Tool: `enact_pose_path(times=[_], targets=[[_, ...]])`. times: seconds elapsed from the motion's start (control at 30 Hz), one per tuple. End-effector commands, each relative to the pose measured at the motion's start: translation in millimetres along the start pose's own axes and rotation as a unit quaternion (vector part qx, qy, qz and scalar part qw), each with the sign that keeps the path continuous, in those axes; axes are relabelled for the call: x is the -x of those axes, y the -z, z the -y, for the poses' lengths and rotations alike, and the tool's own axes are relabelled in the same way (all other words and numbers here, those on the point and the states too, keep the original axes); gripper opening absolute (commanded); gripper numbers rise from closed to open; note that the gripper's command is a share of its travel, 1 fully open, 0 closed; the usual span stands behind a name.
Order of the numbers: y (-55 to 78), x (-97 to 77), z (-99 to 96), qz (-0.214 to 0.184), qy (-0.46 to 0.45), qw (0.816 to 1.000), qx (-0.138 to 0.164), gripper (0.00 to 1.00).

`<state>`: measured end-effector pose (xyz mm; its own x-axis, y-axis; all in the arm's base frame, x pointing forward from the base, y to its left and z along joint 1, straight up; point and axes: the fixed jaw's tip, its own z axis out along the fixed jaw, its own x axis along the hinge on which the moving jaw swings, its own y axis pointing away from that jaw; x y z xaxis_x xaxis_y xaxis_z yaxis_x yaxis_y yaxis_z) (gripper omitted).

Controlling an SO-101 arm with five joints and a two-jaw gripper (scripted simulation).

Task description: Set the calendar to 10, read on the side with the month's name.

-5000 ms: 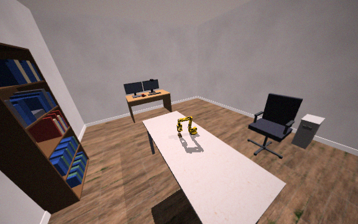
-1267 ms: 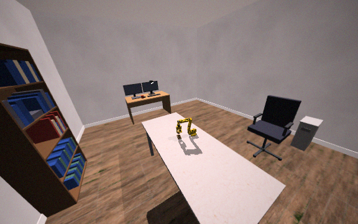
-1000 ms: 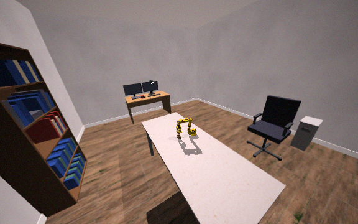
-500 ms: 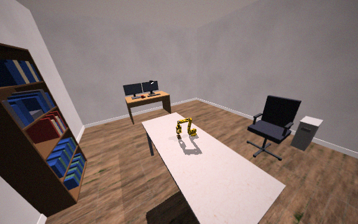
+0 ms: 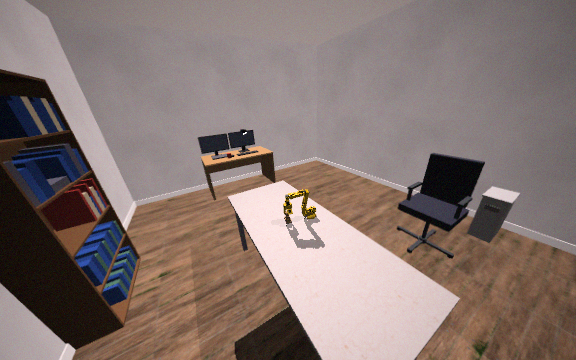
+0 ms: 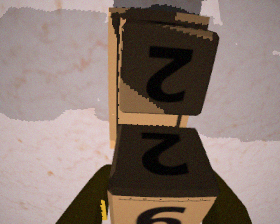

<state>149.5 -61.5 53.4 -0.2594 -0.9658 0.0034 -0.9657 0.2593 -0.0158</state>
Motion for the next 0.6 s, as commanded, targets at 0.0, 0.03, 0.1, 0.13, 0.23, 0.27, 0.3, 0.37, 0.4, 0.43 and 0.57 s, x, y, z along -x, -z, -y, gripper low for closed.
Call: enact_pose_path(times=[0.0, 0.03, 0.1, 0.13, 0.23, 0.27, 0.3, 0.37, 0.4, 0.43, 0.57], targets=[[1.0, -1.3, 2.5, -0.001, -0.001, 1.0, -0.013, 0.0], [0.3, -1.3, 2.5, -0.001, -0.001, 1.0, -0.013, 0.0], [-1.2, -1.3, 2.5, -0.001, -0.001, 1.0, -0.013, 0.0], [-1.8, -1.3, 2.4, -0.001, -0.001, 1.0, -0.013, 0.0], [-3.0, -1.3, 2.4, -0.001, -0.001, 1.0, -0.013, 0.0], [-3.1, -1.3, 2.4, -0.001, -0.001, 1.0, -0.013, 0.0], [-3.1, -1.3, 2.4, -0.001, -0.001, 1.0, -0.013, 0.0], [-3.1, -1.3, 2.4, -0.001, -0.001, 1.0, -0.013, 0.0], [-3.1, -1.3, 2.4, -0.001, -0.001, 1.0, -0.013, 0.0], [-3.2, -1.3, 2.4, -0.001, -0.001, 1.0, -0.013, 0.0], [-5.0, -1.2, 2.3, -0.001, -0.001, 1.0, -0.013, 0.0]])
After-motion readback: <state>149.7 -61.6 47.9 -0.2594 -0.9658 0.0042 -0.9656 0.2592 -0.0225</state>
